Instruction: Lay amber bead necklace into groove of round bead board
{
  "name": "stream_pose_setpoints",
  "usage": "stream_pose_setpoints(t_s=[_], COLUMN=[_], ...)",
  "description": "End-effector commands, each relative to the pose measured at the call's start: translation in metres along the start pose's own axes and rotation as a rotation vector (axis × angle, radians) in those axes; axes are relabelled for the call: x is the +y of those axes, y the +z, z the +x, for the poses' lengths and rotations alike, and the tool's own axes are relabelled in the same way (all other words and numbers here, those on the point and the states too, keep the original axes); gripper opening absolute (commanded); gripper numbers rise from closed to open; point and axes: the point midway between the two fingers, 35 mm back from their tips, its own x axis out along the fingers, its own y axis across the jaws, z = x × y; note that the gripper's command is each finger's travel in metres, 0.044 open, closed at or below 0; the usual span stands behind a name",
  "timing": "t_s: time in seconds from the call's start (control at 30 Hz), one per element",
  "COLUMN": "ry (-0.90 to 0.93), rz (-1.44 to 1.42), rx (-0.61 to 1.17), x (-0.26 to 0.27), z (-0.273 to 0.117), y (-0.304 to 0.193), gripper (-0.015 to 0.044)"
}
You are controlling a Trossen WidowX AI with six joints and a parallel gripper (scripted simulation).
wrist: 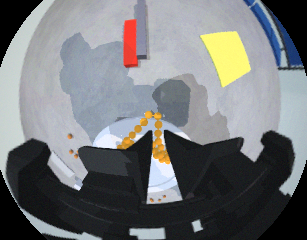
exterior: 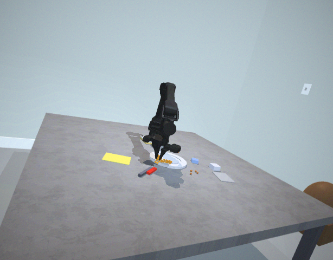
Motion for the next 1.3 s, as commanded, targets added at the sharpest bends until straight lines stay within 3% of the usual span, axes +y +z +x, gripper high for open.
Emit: stream_pose_setpoints(t_s=[0.0, 0.93, 1.27], ry=[0.001, 0.001, 0.002], rz=[0.000, 0.000, -0.003], rx=[-0.001, -0.001, 0.001], x=[0.000, 0.000, 0.000], z=[-0.001, -0.001, -0.025], y=[0.000, 0.000, 0.000], gripper=[0.0000, 0.0000, 0.0000])
